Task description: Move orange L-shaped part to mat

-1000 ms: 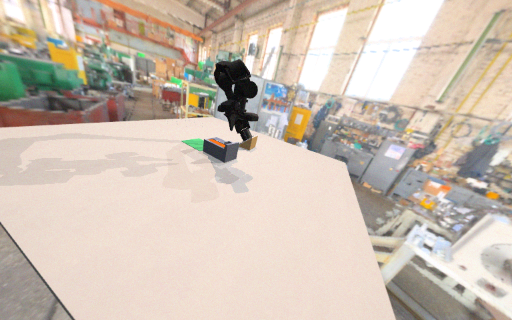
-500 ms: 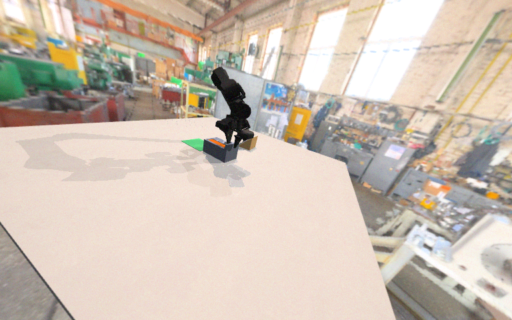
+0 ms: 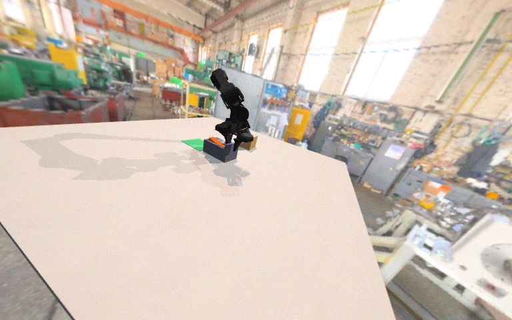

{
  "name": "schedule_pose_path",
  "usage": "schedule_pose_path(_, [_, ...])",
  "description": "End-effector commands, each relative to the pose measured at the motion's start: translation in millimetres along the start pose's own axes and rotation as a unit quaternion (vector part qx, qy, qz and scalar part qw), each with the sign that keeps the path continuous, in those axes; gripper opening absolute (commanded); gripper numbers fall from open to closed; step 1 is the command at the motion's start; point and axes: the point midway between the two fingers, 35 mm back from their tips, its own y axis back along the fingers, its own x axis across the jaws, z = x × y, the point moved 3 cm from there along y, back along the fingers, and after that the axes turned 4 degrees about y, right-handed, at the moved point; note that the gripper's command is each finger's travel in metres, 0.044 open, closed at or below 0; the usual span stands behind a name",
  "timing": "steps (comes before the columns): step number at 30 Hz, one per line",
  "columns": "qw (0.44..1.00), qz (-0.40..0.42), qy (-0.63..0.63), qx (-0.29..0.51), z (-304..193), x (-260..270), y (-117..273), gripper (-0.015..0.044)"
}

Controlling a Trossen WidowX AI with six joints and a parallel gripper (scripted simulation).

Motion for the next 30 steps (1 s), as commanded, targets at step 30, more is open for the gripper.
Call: schedule_pose_path(30, [1.000, -0.002, 0.000, 0.001, -1, -1, -19, 0.0180])
